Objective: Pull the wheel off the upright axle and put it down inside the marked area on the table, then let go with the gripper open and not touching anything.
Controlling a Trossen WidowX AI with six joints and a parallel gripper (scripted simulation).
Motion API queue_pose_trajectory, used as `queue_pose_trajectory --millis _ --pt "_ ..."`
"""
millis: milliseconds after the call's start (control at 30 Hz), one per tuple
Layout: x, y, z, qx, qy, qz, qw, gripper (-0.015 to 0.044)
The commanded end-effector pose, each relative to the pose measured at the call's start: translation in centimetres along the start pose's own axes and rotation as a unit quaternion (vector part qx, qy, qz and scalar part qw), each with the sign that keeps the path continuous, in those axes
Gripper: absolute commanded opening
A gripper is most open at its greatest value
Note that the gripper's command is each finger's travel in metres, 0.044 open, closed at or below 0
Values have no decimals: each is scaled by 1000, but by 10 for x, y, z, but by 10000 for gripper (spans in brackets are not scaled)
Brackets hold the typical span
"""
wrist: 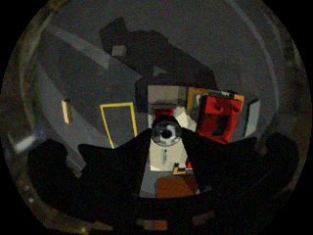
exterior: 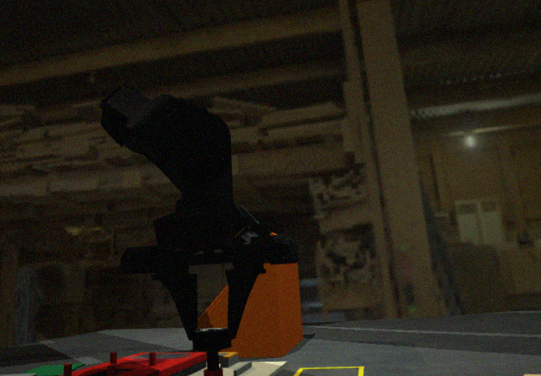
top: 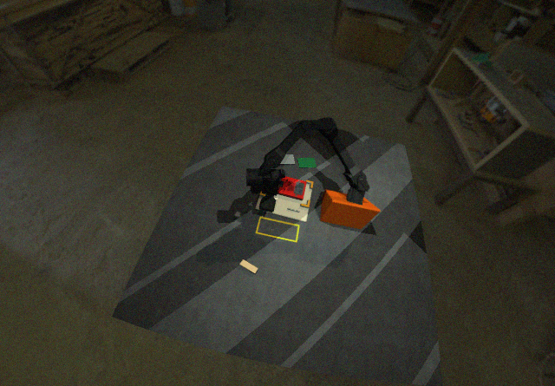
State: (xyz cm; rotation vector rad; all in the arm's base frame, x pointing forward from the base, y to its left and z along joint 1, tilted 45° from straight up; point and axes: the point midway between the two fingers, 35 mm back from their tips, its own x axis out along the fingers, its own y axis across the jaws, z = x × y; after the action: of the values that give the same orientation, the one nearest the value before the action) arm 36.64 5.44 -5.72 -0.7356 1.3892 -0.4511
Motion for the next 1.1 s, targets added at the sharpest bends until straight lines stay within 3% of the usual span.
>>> queue_pose_trajectory --millis 0,1067 --pt "-5 0 1 0 -4 0 1000 0" --pt "-19 1 1 -1 -5 0 1000 0"
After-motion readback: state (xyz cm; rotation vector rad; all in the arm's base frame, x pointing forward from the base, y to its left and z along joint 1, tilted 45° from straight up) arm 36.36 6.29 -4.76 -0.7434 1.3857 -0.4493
